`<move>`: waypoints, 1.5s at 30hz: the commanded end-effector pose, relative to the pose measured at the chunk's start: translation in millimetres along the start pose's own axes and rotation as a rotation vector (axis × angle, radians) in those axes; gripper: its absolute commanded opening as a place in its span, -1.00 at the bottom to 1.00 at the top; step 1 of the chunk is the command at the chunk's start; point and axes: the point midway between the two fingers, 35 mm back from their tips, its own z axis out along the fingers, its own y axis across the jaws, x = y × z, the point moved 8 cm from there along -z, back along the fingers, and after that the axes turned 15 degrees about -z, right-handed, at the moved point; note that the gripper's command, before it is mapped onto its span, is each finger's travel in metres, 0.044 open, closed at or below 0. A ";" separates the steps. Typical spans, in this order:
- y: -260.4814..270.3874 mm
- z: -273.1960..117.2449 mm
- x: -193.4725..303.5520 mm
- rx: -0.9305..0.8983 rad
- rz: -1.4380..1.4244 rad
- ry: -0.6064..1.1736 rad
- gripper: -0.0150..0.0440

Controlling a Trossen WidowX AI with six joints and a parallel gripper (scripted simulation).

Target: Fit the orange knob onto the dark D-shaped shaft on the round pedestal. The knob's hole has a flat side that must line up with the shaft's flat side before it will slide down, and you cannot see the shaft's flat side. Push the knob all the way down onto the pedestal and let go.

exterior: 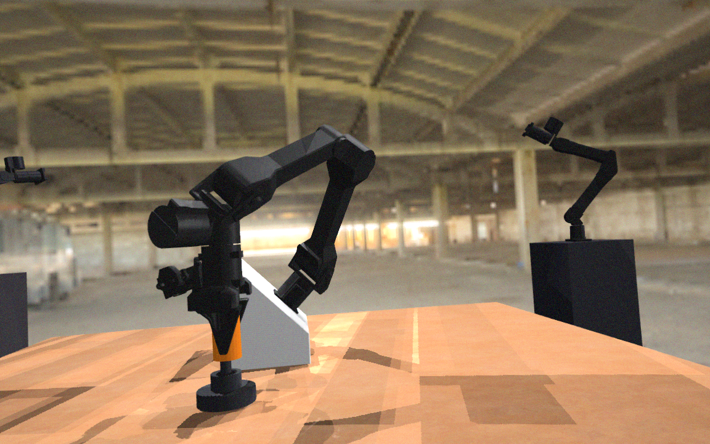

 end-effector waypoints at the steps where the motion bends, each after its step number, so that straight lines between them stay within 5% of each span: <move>1: -0.1 0.0 0.2 0.000 0.006 -0.003 -0.49; 45: -0.4 -2.2 -1.3 0.000 0.131 -0.003 -0.49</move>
